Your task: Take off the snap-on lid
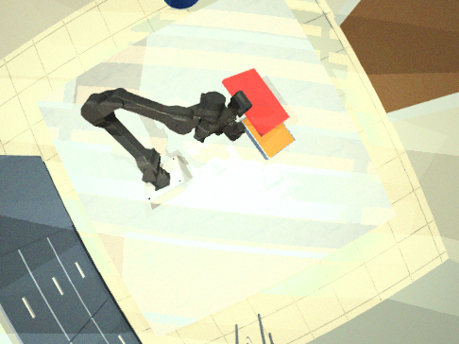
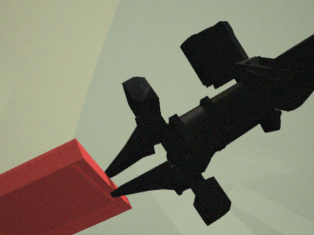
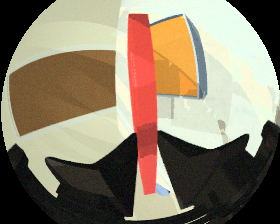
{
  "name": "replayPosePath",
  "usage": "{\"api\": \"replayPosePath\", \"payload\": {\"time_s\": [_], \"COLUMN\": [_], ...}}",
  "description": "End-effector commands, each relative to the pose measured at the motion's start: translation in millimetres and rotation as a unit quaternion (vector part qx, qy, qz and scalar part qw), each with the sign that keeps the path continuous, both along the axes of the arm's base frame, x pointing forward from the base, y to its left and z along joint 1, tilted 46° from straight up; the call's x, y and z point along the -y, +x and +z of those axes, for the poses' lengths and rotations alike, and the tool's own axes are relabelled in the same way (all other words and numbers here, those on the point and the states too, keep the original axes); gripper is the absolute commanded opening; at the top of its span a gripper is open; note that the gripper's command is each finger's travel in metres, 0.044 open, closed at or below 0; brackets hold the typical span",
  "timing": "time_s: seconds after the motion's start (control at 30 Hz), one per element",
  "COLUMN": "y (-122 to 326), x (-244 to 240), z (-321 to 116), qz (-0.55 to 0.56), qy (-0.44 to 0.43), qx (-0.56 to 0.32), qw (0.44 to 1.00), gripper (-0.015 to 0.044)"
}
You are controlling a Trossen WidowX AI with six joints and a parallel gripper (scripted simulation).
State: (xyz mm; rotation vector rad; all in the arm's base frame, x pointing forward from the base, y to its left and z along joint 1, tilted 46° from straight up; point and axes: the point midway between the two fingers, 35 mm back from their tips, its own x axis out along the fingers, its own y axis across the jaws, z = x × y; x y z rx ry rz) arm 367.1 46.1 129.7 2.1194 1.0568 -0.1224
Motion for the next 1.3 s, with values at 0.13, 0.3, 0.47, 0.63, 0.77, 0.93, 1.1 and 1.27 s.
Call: {"api": "replayPosePath", "payload": {"time_s": [0.13,0.3,0.47,0.63,0.77,0.93,1.1,1.27], "y": [-5,-8,-11,-14,-17,-20,-23,-27], "x": [-8,-14,-21,-27,-32,-39,-45,-52], "z": [15,22,29,36,42,49,56,63], "qz": [-0.006,-0.006,-0.006,-0.006,-0.006,-0.006,-0.006,-0.006], "qy": [-0.002,-0.001,-0.001,-0.001,-0.001,-0.001,0.000,0.000], "qx": [0.005,0.005,0.005,0.005,0.005,0.005,0.005,0.005], "qw": [1.000,1.000,1.000,1.000,1.000,1.000,1.000,1.000], "gripper": [0.0000,0.0000,0.0000,0.0000,0.0000,0.0000,0.0000,0.0000]}}
